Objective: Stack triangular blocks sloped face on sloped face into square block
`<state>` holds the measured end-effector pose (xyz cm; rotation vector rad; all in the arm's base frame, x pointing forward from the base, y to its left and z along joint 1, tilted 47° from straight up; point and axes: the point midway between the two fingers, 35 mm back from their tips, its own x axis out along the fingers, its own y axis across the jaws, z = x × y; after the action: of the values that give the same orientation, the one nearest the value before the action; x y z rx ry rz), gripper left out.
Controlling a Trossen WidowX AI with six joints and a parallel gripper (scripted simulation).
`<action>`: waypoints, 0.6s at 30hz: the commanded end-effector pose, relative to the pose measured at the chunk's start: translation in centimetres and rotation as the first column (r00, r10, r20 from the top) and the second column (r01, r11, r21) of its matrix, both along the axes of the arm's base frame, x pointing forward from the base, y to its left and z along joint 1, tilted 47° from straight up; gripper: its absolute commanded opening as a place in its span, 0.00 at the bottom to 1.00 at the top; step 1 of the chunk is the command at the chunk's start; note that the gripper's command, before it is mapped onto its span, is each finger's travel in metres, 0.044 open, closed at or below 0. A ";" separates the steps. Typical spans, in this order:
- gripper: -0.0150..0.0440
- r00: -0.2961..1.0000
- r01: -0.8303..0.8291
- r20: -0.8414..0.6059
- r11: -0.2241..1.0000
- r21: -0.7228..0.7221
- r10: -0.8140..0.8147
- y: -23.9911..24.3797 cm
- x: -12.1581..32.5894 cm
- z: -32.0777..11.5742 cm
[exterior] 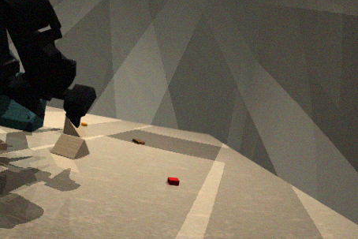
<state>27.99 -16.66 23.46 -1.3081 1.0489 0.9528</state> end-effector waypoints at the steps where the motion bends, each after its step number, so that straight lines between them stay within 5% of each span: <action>1: 1.00 1.000 -0.005 -0.003 1.000 0.006 0.005 -0.1 0.5 -1.2; 18: 1.00 1.000 -0.014 -0.003 1.000 0.005 0.014 -0.2 2.6 -9.7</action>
<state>30.44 -16.78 14.47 -1.3019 1.0409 0.9701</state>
